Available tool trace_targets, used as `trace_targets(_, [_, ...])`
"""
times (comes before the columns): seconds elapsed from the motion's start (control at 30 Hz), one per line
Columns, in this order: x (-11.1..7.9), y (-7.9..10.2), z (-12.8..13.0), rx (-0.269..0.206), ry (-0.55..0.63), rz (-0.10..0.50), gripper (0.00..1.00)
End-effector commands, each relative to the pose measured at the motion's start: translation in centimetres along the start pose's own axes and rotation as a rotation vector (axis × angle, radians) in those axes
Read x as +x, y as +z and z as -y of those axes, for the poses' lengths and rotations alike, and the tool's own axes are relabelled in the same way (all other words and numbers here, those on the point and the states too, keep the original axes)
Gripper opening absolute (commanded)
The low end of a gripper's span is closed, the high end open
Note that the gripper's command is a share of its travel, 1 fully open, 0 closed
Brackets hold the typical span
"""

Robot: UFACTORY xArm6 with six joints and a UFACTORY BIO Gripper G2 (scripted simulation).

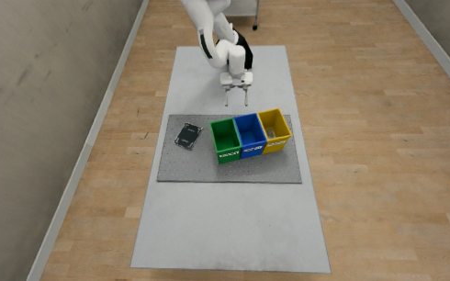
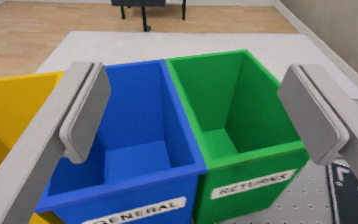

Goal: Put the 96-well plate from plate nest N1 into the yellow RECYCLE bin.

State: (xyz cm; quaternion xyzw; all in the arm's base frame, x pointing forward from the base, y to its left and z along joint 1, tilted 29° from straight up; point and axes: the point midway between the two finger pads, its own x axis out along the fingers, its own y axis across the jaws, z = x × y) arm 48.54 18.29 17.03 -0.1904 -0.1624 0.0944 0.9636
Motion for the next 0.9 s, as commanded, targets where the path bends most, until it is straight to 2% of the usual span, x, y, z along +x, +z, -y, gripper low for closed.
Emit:
trace_targets(0.0, [-0.6,0.8,2.2,0.003,0.001,0.000,0.18])
trace_targets(0.13, [-1.2,1.4,4.0,0.002,0.001,0.000,0.18])
trace_targets(0.87, [-1.2,1.4,4.0,0.002,0.001,0.000,0.18])
